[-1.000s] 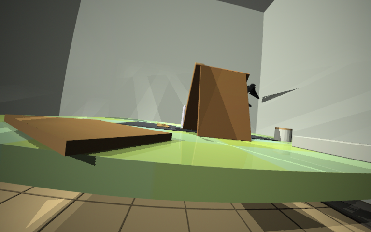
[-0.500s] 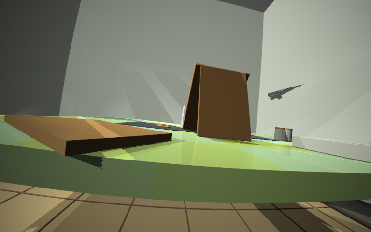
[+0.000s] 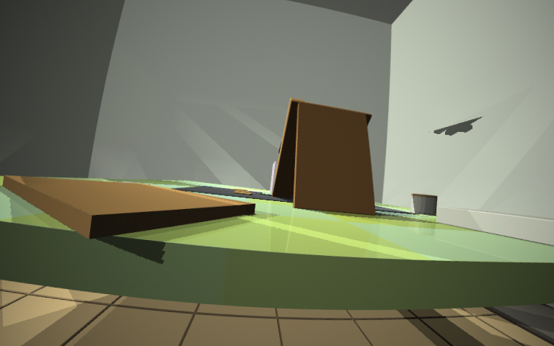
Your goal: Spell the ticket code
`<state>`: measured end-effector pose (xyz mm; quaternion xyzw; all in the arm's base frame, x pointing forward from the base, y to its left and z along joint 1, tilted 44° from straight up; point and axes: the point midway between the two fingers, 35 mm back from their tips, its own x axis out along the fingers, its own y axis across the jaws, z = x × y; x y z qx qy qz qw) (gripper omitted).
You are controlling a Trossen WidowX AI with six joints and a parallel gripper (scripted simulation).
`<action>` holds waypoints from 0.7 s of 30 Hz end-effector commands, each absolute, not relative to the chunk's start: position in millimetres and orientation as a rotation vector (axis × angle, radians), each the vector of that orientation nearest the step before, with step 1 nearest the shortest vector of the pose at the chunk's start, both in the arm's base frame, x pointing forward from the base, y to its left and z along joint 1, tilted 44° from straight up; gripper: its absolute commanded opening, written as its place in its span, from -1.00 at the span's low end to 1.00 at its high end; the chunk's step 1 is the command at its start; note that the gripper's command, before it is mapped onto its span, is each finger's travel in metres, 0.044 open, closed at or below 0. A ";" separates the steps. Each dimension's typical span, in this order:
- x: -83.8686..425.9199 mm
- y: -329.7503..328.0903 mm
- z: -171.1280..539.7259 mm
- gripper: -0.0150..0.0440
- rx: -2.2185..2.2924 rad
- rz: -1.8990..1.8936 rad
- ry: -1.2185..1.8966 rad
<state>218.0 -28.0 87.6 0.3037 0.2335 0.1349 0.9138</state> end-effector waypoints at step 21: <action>216.1 -55.1 132.4 1.00 -0.172 0.583 0.374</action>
